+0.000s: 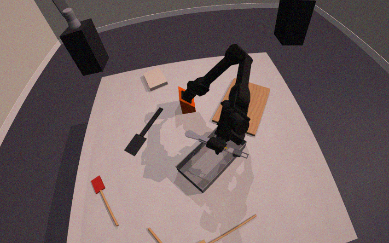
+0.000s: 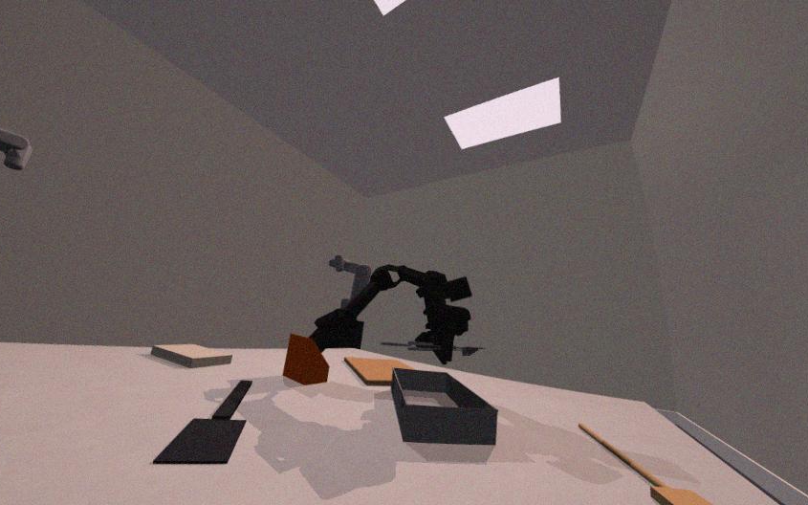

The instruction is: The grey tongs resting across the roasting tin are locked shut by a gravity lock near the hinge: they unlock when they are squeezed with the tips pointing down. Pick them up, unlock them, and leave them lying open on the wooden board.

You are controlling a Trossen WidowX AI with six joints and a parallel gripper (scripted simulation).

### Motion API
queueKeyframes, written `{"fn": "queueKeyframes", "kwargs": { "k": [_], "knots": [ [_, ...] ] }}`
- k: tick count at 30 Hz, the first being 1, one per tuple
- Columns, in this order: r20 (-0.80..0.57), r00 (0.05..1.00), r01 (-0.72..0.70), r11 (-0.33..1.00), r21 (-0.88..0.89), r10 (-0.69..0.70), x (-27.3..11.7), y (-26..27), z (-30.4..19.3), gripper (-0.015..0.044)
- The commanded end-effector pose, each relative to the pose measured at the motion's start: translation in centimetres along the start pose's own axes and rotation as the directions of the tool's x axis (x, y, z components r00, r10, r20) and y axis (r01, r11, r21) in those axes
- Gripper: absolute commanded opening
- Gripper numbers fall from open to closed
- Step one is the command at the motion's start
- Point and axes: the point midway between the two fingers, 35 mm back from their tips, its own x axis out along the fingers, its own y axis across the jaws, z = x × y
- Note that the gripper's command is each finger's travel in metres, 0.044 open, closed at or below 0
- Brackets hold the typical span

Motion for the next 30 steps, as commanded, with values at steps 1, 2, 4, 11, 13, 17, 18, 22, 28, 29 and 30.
{"fn": "queueKeyframes", "kwargs": {
  "k": [1, 2, 4, 11, 13, 17, 18, 22, 28, 29, 30],
  "knots": [
    [-0.006, 1.0, -0.028, 1.0, -0.01, 0.028, -0.01, -0.17, 0.07, -0.015],
    [-0.01, 0.999, -0.045, 0.999, -0.012, 0.044, 0.04, -0.14, 0.06, -0.015],
    [-0.018, 0.997, -0.08, 0.997, -0.016, 0.08, 0.13, -0.08, 0.03, -0.015],
    [-0.036, 0.979, -0.202, 0.979, -0.023, 0.201, 0.33, 0.1, 0.01, -0.015],
    [-0.038, 0.971, -0.236, 0.971, -0.024, 0.235, 0.35, 0.14, 0.03, -0.015],
    [-0.037, 0.953, -0.302, 0.953, -0.022, 0.301, 0.35, 0.2, 0.1, -0.015],
    [-0.036, 0.948, -0.318, 0.948, -0.022, 0.317, 0.35, 0.22, 0.12, -0.015],
    [-0.028, 0.925, -0.38, 0.925, -0.018, 0.379, 0.29, 0.23, 0.25, -0.015],
    [-0.004, 0.885, -0.465, 0.885, -0.01, 0.465, 0.13, 0.17, 0.54, -0.015],
    [0.0, 0.879, -0.476, 0.879, -0.009, 0.476, 0.1, 0.15, 0.58, -0.015],
    [0.003, 0.876, -0.483, 0.876, -0.008, 0.483, 0.08, 0.14, 0.61, -0.015]
  ]
}}
